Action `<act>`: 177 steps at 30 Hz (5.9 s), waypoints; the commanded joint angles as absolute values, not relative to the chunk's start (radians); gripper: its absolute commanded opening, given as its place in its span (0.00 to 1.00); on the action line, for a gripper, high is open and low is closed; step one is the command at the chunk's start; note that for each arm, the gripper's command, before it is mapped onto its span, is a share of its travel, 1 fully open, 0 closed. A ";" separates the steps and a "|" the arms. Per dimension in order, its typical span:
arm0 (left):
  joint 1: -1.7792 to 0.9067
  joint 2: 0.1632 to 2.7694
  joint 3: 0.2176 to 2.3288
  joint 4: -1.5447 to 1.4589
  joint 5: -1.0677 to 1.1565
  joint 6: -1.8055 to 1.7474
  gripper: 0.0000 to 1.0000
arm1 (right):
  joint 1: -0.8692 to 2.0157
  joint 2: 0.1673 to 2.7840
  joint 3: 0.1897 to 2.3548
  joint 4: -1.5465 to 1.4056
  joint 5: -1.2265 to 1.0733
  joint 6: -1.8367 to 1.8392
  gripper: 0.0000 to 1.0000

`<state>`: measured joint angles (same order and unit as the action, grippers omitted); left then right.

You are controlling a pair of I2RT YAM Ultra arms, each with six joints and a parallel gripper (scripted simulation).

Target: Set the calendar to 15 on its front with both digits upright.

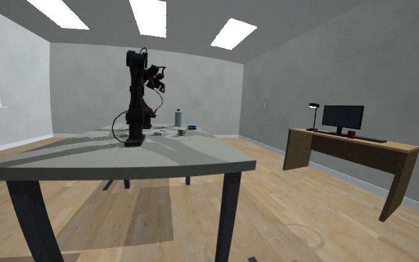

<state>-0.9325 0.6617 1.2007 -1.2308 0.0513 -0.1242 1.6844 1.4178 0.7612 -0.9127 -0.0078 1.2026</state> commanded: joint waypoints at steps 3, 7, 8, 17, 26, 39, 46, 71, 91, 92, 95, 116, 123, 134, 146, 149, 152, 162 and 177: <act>-0.938 0.651 1.218 -1.240 0.045 -0.125 1.00 | 1.691 1.430 0.752 -0.885 0.007 1.216 0.35; -0.938 0.651 1.218 -1.240 0.045 -0.125 1.00 | 1.692 1.431 0.749 -0.881 0.007 1.216 0.35; -0.938 0.651 1.218 -1.240 0.045 -0.125 1.00 | 1.692 1.431 0.749 -0.881 0.007 1.216 0.35; -0.938 0.651 1.218 -1.240 0.045 -0.125 1.00 | 1.695 1.436 0.733 -0.859 0.007 1.218 0.35; -0.938 0.651 1.218 -1.240 0.045 -0.125 1.00 | 1.693 1.432 0.739 -0.862 0.007 1.219 0.35; -0.938 0.651 1.218 -1.240 0.045 -0.125 1.00 | 1.672 1.383 0.740 -0.886 0.008 1.194 0.64; -0.938 0.651 1.218 -1.240 0.045 -0.125 1.00 | 1.660 1.356 0.768 -0.913 0.008 1.187 0.64; -0.938 0.651 1.218 -1.240 0.045 -0.125 1.00 | 1.693 1.356 0.944 -1.155 0.008 1.177 1.00; -0.938 0.651 1.218 -1.240 0.045 -0.125 1.00 | 1.790 1.496 1.083 -1.289 0.078 0.502 1.00; -0.938 0.651 1.218 -1.240 0.045 -0.125 1.00 | 1.790 1.496 1.083 -1.289 0.078 0.502 1.00; -0.938 0.651 1.218 -1.240 0.045 -0.125 1.00 | 1.815 1.523 1.111 -1.315 0.100 0.358 1.00; -0.938 0.651 1.218 -1.240 0.045 -0.125 1.00 | 1.973 1.619 1.214 -1.392 0.239 -0.366 1.00; -0.938 0.651 1.218 -1.240 0.045 -0.125 1.00 | 2.029 1.621 1.226 -1.383 0.290 -0.627 1.00; -0.938 0.651 1.218 -1.240 0.045 -0.125 1.00 | 2.062 1.598 1.211 -1.361 0.307 -0.797 1.00; -0.938 0.651 1.218 -1.240 0.045 -0.125 1.00 | 2.058 1.606 1.210 -1.372 0.296 -0.789 1.00; -0.938 0.652 1.218 -1.254 0.045 -0.125 1.00 | 2.055 1.596 1.221 -1.358 0.281 -0.761 1.00; -0.948 0.629 1.214 -1.273 0.053 -0.119 1.00 | 2.037 1.594 1.207 -1.352 0.252 -0.667 1.00; -0.993 0.474 1.175 -1.347 0.129 -0.052 1.00 | 1.944 1.565 1.156 -1.330 0.162 -0.354 1.00; -1.320 0.264 1.131 -1.416 0.042 -0.124 1.00 | 1.796 1.514 1.086 -1.295 0.037 0.090 1.00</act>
